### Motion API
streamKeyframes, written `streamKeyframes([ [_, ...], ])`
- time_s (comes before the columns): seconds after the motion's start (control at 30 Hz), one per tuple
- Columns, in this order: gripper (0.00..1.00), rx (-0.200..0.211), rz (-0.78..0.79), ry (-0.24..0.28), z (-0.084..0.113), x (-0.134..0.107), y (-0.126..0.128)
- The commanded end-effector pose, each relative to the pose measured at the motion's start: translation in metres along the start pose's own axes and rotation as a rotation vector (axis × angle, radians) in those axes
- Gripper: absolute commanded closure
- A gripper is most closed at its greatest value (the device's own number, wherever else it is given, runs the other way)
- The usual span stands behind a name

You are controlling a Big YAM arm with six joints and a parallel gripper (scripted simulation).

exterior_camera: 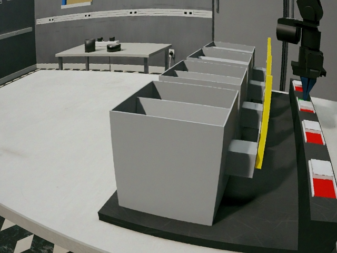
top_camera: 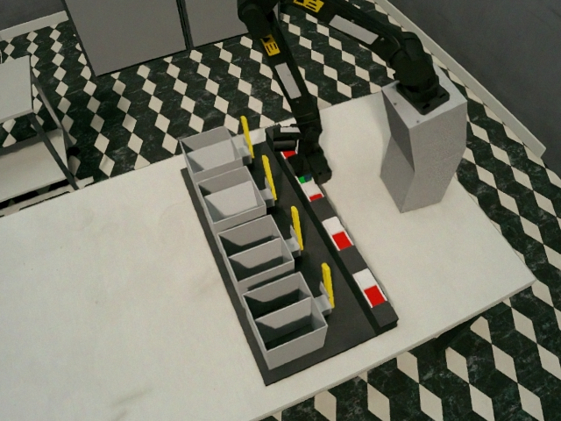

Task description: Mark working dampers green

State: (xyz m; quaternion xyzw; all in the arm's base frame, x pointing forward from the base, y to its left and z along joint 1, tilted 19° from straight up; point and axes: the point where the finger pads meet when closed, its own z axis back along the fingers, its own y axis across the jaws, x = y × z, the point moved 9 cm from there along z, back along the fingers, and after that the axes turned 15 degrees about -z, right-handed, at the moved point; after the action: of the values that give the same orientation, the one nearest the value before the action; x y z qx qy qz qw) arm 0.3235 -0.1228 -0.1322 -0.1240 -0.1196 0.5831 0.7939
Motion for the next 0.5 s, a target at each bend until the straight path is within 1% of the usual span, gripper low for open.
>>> streamKeyframes([
  [0.0, 1.00, 0.034, 0.002, -0.011, -0.0022, 0.0082, 0.0182],
  [0.47, 1.00, 0.034, 0.002, -0.011, -0.0019, 0.0119, 0.0198],
])
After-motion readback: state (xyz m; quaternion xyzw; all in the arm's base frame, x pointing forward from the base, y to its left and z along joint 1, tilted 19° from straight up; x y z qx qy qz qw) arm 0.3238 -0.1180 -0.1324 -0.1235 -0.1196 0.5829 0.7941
